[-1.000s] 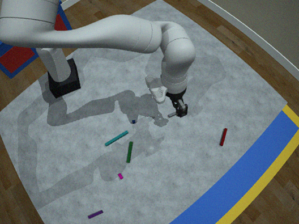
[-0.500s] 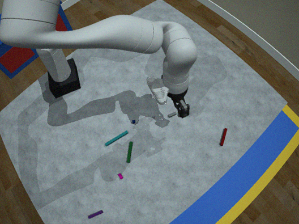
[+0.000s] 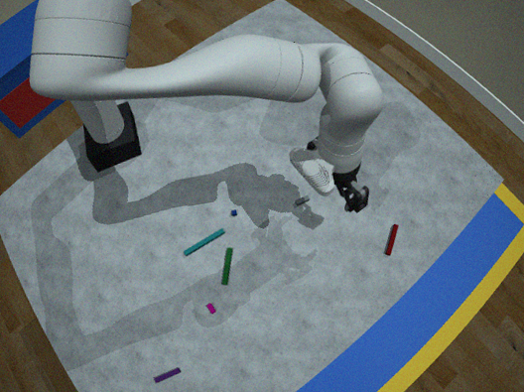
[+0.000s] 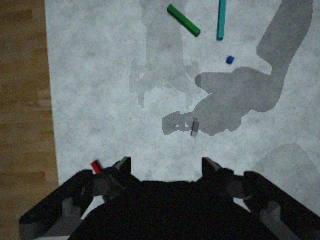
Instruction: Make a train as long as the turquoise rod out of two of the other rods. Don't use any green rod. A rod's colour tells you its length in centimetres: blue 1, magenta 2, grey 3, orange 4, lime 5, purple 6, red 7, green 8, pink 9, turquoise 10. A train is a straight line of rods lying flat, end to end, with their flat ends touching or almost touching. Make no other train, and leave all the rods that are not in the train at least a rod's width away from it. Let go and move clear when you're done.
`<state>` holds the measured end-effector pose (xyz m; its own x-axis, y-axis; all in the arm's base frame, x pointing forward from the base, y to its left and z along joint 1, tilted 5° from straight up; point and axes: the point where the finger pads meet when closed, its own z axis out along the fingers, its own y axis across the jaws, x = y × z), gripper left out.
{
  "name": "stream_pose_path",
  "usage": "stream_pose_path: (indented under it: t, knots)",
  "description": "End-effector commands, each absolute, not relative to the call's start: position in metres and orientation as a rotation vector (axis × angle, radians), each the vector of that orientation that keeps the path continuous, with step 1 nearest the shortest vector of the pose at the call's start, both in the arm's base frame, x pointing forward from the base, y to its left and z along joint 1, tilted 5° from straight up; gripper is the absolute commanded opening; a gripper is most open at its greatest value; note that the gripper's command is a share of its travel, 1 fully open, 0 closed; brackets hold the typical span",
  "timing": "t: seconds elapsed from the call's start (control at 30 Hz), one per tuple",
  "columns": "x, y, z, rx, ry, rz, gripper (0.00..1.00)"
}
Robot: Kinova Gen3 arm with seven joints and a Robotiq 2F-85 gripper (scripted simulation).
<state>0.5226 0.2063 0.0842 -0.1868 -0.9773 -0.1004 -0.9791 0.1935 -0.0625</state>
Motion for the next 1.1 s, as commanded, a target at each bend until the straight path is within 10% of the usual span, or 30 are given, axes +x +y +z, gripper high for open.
stream_pose_path:
  t: [0.0, 1.07]
  knots:
    - [0.541, 0.222, 0.082, -1.967, 2.287, 0.036, 1.00]
    - [0.668, 0.249, 0.068, -2.502, 1.729, 0.011, 1.00]
